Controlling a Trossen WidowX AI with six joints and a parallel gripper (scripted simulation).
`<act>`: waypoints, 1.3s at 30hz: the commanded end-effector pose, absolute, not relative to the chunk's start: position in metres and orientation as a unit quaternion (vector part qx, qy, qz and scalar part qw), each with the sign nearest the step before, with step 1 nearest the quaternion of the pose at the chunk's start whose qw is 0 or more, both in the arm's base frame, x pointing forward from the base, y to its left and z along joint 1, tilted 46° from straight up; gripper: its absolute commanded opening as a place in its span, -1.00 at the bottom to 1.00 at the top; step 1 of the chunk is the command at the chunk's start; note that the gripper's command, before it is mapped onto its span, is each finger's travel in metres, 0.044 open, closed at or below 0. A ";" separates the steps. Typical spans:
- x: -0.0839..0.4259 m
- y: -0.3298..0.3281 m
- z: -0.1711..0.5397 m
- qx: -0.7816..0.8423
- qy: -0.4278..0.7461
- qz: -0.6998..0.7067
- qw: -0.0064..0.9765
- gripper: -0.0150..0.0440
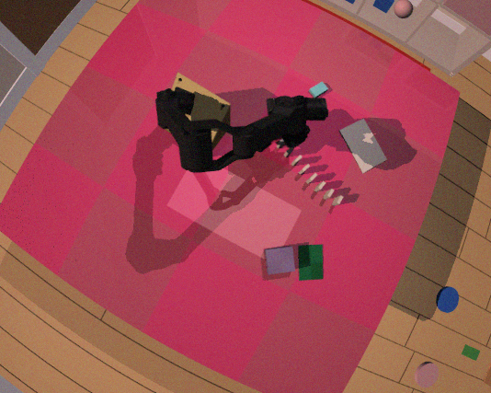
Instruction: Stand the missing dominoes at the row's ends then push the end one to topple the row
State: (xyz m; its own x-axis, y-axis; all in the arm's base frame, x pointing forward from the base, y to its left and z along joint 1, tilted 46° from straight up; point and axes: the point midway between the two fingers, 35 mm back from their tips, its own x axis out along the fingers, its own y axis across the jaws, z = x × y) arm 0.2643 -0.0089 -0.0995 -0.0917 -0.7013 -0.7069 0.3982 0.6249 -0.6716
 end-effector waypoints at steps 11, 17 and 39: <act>0.276 0.084 -0.008 -0.122 0.613 -0.413 0.662 1.00; 0.275 0.083 -0.011 -0.144 0.626 -0.393 0.658 0.82; 0.235 0.053 -0.061 -0.557 0.725 0.142 0.379 -0.49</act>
